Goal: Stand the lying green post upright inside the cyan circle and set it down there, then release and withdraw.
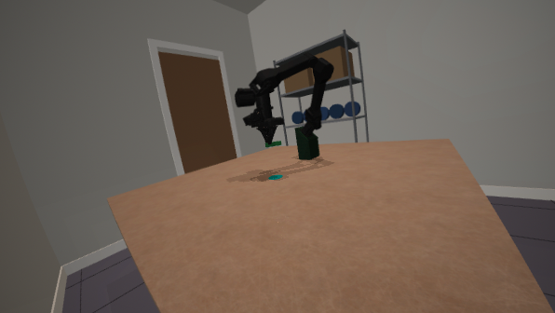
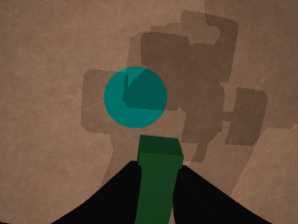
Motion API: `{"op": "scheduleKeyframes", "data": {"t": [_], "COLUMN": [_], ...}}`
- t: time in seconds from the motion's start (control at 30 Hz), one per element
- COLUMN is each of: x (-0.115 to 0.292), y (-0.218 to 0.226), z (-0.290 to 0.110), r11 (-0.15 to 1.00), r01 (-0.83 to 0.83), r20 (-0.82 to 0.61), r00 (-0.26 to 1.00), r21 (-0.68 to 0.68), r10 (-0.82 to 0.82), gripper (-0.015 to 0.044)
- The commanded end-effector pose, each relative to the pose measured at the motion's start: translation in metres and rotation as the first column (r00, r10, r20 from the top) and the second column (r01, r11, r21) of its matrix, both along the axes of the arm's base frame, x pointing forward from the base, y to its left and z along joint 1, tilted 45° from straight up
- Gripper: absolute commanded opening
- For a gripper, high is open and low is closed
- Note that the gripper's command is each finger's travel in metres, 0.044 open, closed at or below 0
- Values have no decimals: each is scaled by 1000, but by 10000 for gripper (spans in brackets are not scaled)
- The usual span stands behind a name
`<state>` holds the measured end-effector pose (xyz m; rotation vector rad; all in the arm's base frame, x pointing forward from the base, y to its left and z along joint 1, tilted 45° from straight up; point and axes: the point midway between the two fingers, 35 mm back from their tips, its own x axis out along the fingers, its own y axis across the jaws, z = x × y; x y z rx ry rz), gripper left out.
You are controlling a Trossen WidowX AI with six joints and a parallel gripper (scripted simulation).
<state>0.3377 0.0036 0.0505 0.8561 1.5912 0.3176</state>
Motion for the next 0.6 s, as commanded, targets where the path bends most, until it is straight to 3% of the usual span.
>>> {"op": "scheduleKeyframes", "data": {"t": [0.0, 0.57], "x": [-1, 0], "y": [2, 5], "z": [-5, -23], "r11": [1000, 992], "r01": [-1, 3], "r20": [5, 38], "r00": [1000, 999], "r21": [-30, -128], "r10": [1, 2], "gripper": [23, 23]}}
